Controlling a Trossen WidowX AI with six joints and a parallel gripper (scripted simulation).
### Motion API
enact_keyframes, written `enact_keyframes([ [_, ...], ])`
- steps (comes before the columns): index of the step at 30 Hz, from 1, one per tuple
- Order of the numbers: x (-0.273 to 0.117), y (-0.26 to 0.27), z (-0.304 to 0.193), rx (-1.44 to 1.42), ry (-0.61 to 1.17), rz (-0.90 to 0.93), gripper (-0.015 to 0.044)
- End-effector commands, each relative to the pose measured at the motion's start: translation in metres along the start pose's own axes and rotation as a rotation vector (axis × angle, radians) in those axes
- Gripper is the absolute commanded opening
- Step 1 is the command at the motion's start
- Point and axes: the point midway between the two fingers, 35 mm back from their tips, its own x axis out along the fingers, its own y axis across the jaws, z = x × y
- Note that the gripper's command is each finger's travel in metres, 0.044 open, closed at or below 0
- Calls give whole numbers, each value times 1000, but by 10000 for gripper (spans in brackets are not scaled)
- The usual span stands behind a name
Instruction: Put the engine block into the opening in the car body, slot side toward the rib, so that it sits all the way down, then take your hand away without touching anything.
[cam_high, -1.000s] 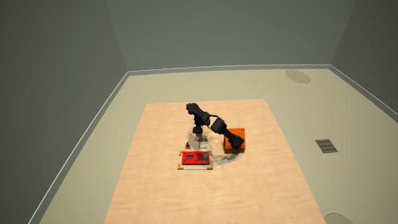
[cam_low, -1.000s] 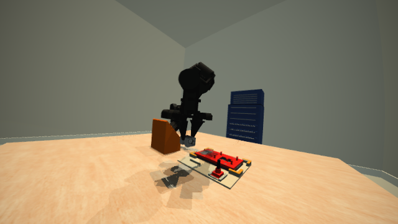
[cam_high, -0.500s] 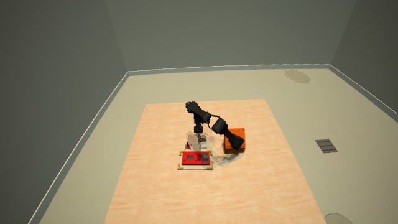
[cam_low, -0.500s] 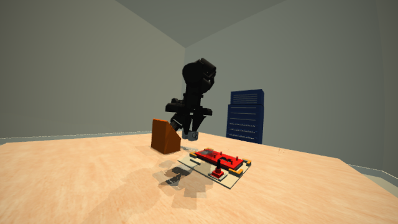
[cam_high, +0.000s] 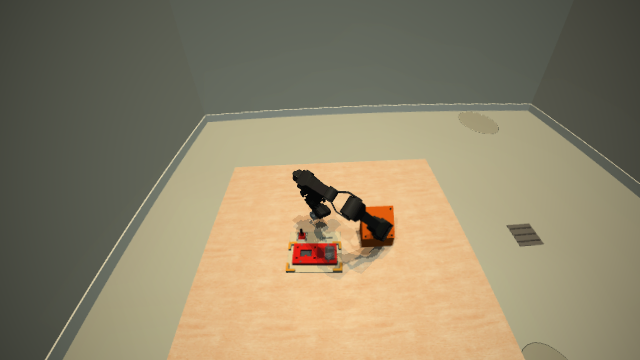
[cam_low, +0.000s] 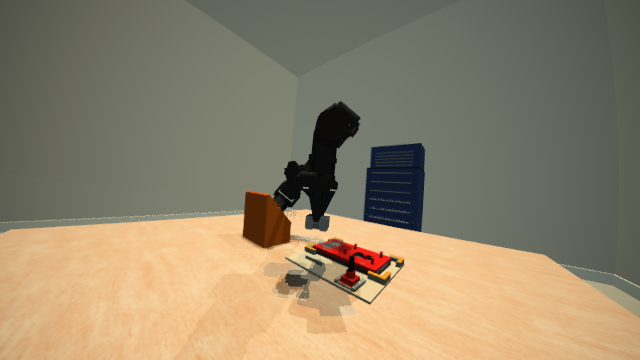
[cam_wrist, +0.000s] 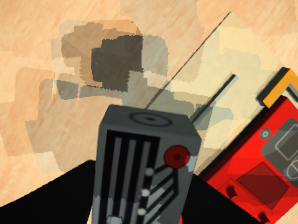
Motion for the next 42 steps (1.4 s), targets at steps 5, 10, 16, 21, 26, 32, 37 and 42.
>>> enact_keyframes([
  [5,5,-7,-15,-277,5,9,0],
  [10,8,-12,-24,-449,3,12,0],
  [16,13,-18,-34,-655,2,14,0],
  [21,17,-24,-42,-827,1,15,0],
  [26,21,-29,-50,-999,1,16,0],
  [32,26,-37,-60,-1206,1,17,0],
  [37,30,-43,-67,-1378,2,17,0],
  [42,34,-50,-75,-1551,4,16,0],
])
